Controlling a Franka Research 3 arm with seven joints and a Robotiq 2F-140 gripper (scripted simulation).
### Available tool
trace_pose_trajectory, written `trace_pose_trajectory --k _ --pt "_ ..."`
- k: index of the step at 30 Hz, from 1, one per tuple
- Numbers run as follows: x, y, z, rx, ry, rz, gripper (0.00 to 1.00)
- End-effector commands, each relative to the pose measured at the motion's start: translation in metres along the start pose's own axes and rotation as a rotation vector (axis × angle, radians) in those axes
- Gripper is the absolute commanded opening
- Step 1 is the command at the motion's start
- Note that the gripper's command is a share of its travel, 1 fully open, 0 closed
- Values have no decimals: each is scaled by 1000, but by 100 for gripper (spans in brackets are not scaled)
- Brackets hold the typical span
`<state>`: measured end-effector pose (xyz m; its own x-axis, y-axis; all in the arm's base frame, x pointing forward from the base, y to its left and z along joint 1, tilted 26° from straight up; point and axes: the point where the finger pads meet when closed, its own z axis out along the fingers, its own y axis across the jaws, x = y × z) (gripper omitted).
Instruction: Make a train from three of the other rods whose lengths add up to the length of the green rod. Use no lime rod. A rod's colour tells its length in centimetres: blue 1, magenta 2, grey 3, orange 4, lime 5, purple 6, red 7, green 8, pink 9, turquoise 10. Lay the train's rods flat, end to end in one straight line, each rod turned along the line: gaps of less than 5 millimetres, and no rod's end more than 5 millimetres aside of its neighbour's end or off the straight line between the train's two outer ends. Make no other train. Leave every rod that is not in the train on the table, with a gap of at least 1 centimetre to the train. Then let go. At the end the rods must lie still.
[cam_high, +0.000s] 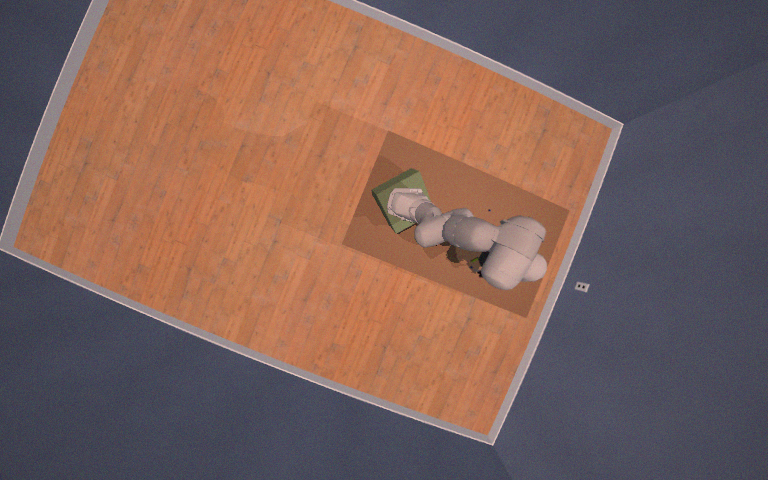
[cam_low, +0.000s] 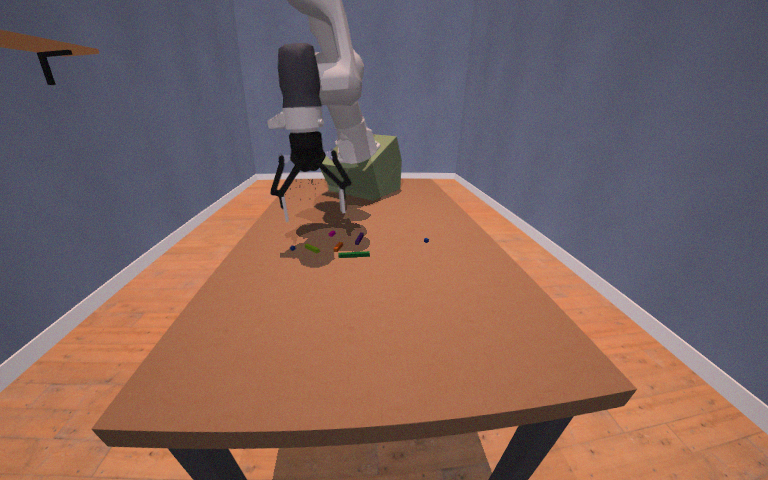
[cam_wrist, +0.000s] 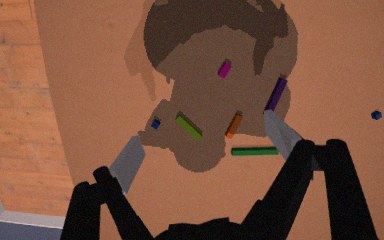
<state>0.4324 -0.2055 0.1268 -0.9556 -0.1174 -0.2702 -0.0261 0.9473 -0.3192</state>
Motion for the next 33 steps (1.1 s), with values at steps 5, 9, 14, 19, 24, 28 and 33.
trace_pose_trajectory --k 5,9,14,19,24,28,33 --pt "-3 3 0 -12 -9 -248 100" --pt "-4 4 0 -12 -8 -288 100" --pt "-5 6 0 -11 -8 -420 100" --pt "-5 7 0 -11 -7 -521 100" --pt "-6 8 0 -10 -7 -620 100" --pt "-6 9 0 -9 -6 -691 100" --pt "-6 11 1 -9 -5 -790 100"
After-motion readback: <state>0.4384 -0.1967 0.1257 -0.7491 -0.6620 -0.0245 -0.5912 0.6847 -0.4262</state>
